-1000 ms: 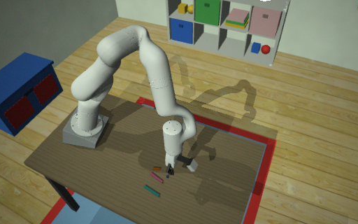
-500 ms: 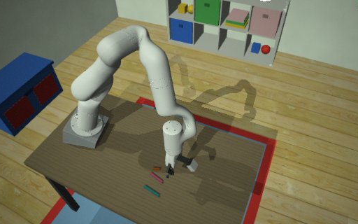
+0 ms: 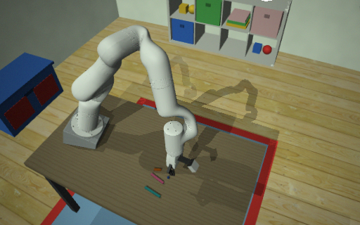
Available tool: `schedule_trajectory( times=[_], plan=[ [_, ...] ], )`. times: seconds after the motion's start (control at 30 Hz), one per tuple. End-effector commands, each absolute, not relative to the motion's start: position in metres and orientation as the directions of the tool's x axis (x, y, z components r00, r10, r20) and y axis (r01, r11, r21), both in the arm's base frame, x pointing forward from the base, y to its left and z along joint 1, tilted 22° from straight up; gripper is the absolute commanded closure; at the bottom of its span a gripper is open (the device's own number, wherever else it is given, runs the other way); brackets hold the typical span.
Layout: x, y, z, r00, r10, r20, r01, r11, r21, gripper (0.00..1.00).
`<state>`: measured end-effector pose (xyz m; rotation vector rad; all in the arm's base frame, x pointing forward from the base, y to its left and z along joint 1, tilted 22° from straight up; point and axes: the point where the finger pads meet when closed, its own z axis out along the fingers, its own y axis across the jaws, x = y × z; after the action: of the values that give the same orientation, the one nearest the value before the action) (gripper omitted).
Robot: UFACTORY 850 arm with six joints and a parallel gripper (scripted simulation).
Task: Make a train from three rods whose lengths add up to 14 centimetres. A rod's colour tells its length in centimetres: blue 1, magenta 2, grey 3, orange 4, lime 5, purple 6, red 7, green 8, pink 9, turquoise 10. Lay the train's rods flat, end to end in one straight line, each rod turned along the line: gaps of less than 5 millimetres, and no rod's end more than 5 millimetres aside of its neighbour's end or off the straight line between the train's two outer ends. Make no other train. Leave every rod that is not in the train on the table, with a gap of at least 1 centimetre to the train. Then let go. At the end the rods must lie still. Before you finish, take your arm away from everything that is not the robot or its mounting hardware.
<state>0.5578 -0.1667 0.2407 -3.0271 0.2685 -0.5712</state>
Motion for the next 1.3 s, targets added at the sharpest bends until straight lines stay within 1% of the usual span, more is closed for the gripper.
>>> schedule_trajectory(
  times=[0.0,0.57,0.63,0.73,0.8,1.07,1.13,1.27],
  plan=[
    [0.558,-0.167,0.242,0.916,-0.179,0.359,-0.161,-0.984,-0.08,0.0],
    [0.559,-0.165,0.241,0.914,-0.193,0.358,-0.174,-0.981,-0.085,0.0],
    [0.559,-0.158,0.238,0.906,-0.235,0.353,-0.213,-0.972,-0.1,0.0],
    [0.56,-0.138,0.231,0.872,-0.355,0.337,-0.325,-0.935,-0.144,0.0],
    [0.561,-0.121,0.225,0.833,-0.451,0.32,-0.415,-0.892,-0.179,0.0],
    [0.557,-0.067,0.205,0.643,-0.727,0.24,-0.672,-0.686,-0.279,0.0],
    [0.557,-0.067,0.205,0.643,-0.727,0.24,-0.672,-0.686,-0.279,0.0],
    [0.555,-0.046,0.198,0.551,-0.81,0.202,-0.749,-0.586,-0.31,0.0]
  ],
)
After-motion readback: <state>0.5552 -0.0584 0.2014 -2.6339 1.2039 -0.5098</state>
